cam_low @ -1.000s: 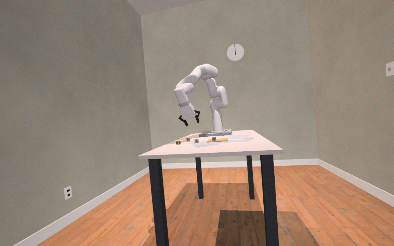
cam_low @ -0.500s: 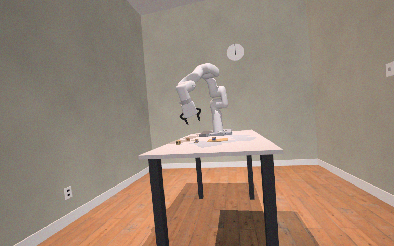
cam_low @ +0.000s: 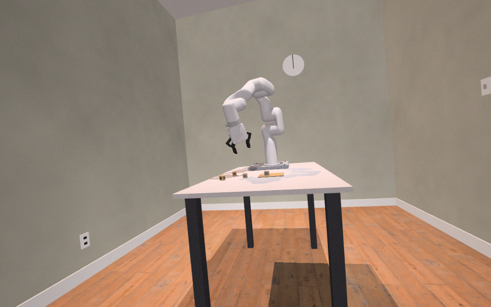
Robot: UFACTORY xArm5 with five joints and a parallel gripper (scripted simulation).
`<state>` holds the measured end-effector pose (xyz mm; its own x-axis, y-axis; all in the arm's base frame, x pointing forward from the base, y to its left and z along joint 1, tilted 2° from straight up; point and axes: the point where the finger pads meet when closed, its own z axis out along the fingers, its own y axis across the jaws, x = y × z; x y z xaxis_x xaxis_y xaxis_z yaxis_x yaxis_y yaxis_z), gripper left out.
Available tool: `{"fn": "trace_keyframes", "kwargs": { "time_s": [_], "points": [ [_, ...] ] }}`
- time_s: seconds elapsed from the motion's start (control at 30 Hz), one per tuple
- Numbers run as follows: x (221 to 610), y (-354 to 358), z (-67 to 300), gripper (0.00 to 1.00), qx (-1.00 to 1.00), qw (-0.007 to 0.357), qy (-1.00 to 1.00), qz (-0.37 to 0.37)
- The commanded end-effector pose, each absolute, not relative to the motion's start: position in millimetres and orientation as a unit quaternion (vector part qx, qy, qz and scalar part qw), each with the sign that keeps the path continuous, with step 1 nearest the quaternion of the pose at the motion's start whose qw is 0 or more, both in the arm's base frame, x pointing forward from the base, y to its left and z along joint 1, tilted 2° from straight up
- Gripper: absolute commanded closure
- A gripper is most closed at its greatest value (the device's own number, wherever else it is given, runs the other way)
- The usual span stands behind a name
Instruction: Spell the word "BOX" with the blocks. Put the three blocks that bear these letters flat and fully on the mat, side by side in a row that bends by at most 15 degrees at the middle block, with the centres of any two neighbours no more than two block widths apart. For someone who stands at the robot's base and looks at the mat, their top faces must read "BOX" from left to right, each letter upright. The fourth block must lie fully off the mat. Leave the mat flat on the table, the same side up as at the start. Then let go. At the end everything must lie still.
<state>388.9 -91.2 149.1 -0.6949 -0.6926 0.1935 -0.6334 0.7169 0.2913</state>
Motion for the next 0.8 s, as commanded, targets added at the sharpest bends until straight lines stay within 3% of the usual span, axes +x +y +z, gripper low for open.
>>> {"fn": "trace_keyframes", "kwargs": {
  "time_s": [0.0,0.77],
  "points": [
    [391.7,-86.6,156.0,0.00,0.425,0.130,-0.890,-0.102],
    [396.8,-69.4,175.8,0.00,0.620,0.087,-0.773,-0.099]
  ]
}}
